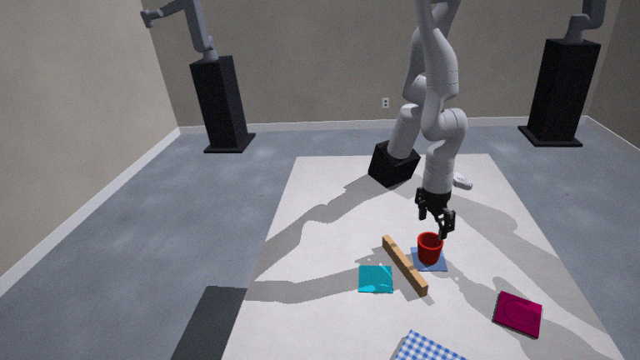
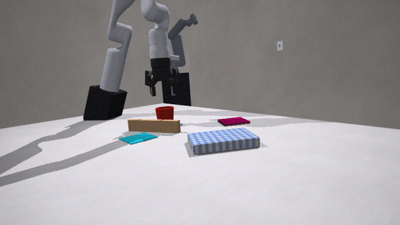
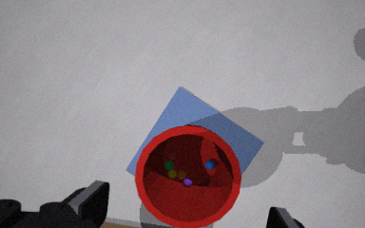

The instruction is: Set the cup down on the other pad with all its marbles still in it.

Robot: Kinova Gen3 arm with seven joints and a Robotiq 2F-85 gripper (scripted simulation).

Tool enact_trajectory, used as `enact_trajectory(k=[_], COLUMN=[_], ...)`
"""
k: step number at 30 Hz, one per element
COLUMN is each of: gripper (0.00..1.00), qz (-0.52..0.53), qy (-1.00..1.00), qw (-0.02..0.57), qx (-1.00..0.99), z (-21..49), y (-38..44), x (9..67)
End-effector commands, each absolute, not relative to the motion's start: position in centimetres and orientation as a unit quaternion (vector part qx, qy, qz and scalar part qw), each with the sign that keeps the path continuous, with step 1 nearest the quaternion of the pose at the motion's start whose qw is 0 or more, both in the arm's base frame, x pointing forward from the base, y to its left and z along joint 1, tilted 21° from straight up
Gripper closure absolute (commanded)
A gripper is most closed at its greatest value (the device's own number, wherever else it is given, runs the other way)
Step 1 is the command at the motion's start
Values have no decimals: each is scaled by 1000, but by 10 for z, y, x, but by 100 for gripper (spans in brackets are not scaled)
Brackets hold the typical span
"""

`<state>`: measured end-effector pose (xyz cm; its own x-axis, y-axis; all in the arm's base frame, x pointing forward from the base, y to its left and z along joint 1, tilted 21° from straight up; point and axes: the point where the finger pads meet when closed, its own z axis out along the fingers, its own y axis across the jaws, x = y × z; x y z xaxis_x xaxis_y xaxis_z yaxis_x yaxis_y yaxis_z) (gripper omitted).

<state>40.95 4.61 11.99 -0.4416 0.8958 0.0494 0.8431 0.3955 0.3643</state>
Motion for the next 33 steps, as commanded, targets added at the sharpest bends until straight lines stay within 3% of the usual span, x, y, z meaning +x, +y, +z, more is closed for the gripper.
enact_trajectory(k=[1,33], gripper=[0,0], qz=[171,169], qy=[831,830], qw=[77,77], qx=[524,526], z=[119,90], y=[46,53], x=[409,417])
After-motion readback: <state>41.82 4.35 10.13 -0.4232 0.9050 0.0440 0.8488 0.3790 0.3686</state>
